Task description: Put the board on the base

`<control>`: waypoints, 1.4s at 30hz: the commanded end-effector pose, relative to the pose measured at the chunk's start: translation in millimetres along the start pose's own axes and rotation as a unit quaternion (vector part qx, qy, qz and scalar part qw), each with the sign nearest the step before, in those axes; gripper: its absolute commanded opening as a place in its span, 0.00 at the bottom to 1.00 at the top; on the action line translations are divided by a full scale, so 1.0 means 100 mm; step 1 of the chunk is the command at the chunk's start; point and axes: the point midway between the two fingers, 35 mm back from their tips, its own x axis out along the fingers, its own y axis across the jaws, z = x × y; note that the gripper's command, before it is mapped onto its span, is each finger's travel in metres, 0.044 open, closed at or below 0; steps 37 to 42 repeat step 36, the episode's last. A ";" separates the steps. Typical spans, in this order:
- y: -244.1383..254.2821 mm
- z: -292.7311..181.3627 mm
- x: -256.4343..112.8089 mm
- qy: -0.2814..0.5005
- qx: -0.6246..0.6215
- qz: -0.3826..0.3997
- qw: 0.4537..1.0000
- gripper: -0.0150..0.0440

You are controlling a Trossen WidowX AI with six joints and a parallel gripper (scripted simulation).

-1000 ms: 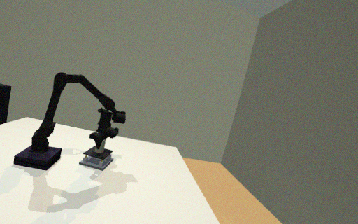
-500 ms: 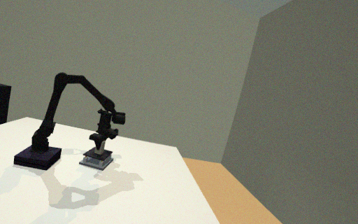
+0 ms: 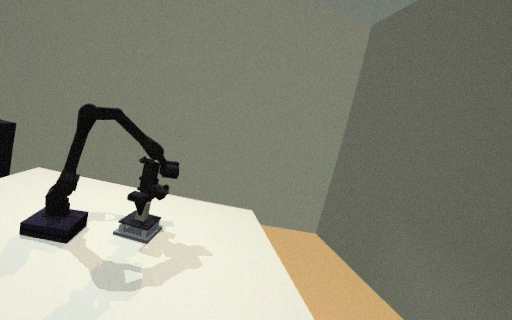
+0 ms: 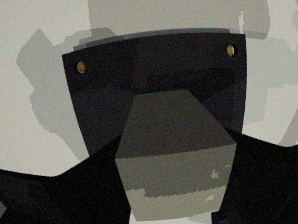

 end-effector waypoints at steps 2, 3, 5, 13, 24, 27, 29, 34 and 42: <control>0.00 0.00 0.00 0.000 0.000 0.000 1.000 0.70; 0.00 0.00 0.00 0.000 0.000 0.000 1.000 0.74; 0.00 0.00 0.00 0.000 0.000 0.000 1.000 0.83; 0.00 0.01 -0.23 0.000 0.000 0.000 1.000 1.00; -0.01 -0.01 -0.75 -0.002 -0.001 0.001 1.000 1.00; -0.02 -0.02 -0.85 -0.003 -0.002 0.002 1.000 1.00; -0.02 -0.02 -0.85 -0.003 -0.002 0.002 1.000 1.00; -0.02 -0.02 -0.85 -0.003 -0.002 0.002 1.000 1.00; -0.02 -0.02 -0.85 -0.003 -0.002 0.002 1.000 1.00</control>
